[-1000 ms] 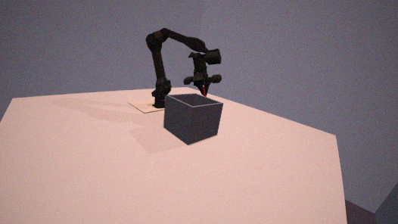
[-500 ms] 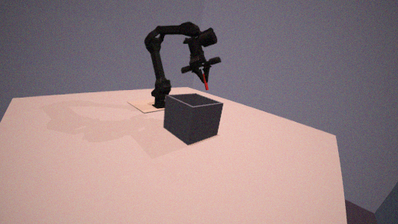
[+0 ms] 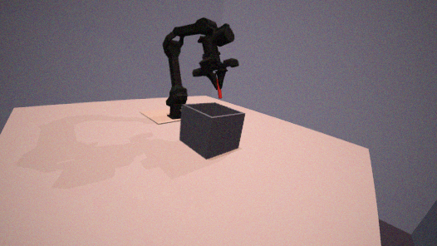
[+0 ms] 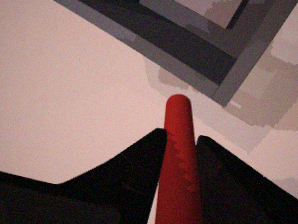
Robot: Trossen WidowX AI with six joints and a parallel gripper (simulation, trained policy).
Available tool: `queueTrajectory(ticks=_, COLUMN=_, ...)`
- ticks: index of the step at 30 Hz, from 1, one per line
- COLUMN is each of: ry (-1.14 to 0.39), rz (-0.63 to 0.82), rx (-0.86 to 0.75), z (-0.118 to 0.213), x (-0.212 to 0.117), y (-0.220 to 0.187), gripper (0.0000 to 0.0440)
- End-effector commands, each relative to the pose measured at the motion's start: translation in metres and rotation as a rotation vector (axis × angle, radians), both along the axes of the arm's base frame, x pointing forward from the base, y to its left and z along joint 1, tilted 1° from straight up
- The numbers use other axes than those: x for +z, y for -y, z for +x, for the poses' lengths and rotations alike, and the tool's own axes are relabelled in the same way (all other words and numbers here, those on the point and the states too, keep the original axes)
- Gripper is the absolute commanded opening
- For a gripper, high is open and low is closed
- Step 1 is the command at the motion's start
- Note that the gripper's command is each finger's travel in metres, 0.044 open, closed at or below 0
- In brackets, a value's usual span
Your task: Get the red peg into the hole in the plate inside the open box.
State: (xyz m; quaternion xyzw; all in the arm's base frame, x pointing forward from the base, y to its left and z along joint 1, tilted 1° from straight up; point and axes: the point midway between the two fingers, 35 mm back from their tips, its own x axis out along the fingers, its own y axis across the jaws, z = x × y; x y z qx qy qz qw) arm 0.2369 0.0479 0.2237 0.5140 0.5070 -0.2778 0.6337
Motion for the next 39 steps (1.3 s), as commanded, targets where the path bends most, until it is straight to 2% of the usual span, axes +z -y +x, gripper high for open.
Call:
queueTrajectory(ticks=1, ry=-0.002, rz=-0.015, rx=-0.015, z=0.005, x=0.002, y=0.009, gripper=0.0)
queueTrajectory(ticks=23, ry=-0.091, rz=-0.033, rx=-0.09, z=0.036, x=-0.017, y=0.062, gripper=0.0)
queueTrajectory(ticks=39, ry=-0.159, rz=-0.007, rx=-0.075, z=0.056, x=-0.058, y=0.082, gripper=0.0)
